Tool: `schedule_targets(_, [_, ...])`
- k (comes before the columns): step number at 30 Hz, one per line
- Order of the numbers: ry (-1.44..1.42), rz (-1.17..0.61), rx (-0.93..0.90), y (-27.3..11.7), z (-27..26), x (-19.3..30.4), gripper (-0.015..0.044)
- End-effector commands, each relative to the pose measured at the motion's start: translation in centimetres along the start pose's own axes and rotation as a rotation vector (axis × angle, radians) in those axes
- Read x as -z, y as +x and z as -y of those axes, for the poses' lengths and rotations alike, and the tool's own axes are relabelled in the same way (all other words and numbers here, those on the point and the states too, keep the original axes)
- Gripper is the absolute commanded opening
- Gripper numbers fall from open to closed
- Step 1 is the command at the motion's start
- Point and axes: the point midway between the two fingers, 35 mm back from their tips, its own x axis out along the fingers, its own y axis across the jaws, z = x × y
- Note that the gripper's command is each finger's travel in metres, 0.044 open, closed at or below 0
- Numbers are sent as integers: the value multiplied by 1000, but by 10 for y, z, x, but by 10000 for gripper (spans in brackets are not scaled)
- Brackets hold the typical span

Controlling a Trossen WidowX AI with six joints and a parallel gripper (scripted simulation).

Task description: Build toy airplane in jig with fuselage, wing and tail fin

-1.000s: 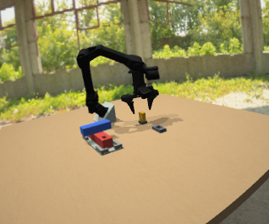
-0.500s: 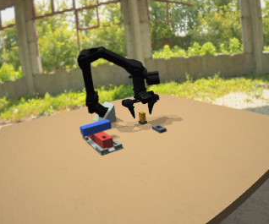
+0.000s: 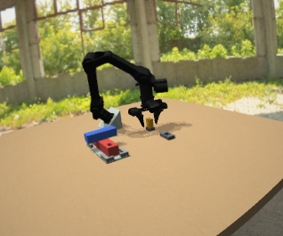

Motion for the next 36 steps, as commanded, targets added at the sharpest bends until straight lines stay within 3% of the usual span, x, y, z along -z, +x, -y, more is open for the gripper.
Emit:
schedule_targets(1, [-4,5,4,1,0,0,230])
schedule_targets(8, [-4,5,4,1,0,0,46])
schedule_targets(14, [-4,5,4,1,0,0,6])
schedule_targets(36, [-1,-1,2,-56,-7,-5,0])
